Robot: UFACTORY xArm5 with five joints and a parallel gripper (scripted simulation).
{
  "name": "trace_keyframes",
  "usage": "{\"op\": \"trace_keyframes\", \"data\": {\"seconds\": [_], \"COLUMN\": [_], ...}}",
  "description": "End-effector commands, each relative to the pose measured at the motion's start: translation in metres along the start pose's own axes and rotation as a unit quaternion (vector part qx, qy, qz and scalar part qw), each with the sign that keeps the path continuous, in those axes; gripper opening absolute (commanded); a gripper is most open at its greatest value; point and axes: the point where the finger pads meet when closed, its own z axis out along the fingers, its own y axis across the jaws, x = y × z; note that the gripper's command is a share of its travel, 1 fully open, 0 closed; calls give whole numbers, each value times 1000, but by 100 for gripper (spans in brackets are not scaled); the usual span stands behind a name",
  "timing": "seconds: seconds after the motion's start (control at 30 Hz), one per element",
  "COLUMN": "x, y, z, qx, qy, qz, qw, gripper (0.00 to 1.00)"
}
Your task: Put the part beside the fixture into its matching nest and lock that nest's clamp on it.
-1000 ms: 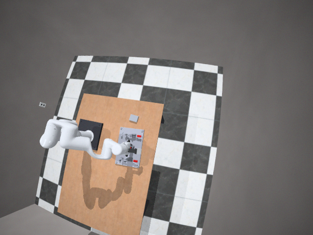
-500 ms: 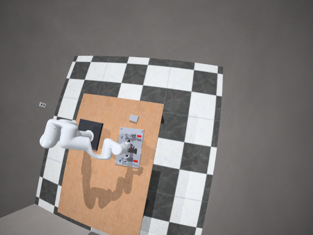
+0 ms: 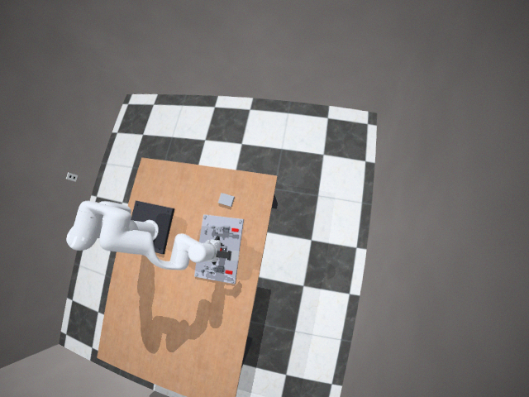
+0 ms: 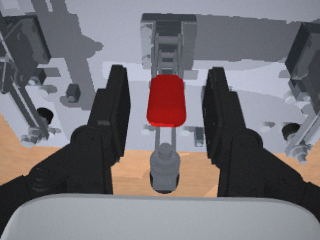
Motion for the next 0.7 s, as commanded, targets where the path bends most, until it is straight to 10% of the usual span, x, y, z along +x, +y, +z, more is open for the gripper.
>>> {"op": "trace_keyframes", "data": {"seconds": [0.0,0.67], "x": [2,1], "y": [0,0], "z": [-11,-58], "qx": [0,0], "qy": [3,3], "qz": [0,0], "qw": [1000,1000], "gripper": [47,47]}}
